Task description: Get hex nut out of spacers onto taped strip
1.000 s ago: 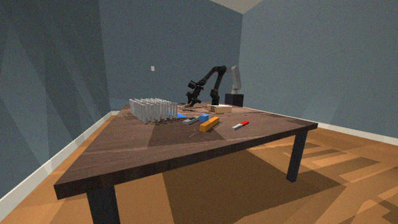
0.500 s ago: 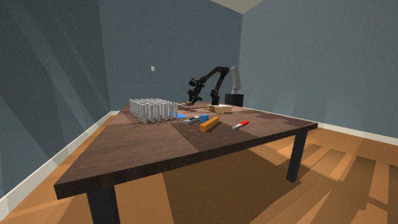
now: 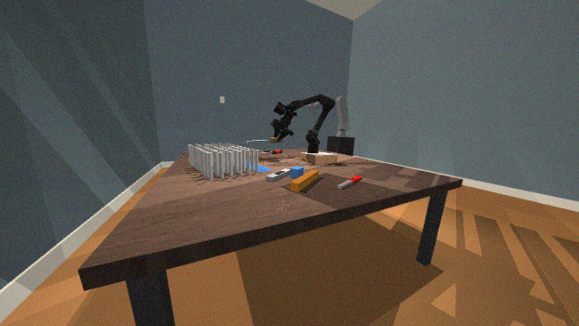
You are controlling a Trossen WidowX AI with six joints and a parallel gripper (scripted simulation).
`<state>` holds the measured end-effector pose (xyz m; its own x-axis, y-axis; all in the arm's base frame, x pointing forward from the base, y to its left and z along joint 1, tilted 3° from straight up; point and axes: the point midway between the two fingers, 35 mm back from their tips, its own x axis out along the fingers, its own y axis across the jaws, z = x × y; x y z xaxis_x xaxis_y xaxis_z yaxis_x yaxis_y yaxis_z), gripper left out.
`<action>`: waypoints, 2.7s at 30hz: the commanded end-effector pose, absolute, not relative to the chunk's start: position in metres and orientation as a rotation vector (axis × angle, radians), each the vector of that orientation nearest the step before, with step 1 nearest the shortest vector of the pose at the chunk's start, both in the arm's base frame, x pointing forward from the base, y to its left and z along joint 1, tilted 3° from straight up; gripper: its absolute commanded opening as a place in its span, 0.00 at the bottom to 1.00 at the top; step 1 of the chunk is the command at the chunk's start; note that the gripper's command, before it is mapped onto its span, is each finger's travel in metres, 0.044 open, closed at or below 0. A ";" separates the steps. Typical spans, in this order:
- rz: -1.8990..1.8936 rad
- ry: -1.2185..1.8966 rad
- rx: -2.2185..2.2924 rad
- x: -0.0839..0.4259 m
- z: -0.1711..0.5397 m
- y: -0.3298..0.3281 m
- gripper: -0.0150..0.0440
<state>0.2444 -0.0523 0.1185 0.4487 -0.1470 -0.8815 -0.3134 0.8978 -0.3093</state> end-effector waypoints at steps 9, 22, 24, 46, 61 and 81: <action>0.182 1.108 -0.518 0.248 0.145 -0.039 0.25; 0.569 1.055 -0.773 0.272 0.156 0.023 0.25; 0.627 1.040 -0.811 0.275 0.157 0.033 0.25; 1.209 0.808 -1.183 0.282 0.168 0.153 0.25; 1.586 0.571 -1.385 0.261 0.168 0.233 0.25; 2.151 0.088 -1.580 0.190 0.162 0.338 0.25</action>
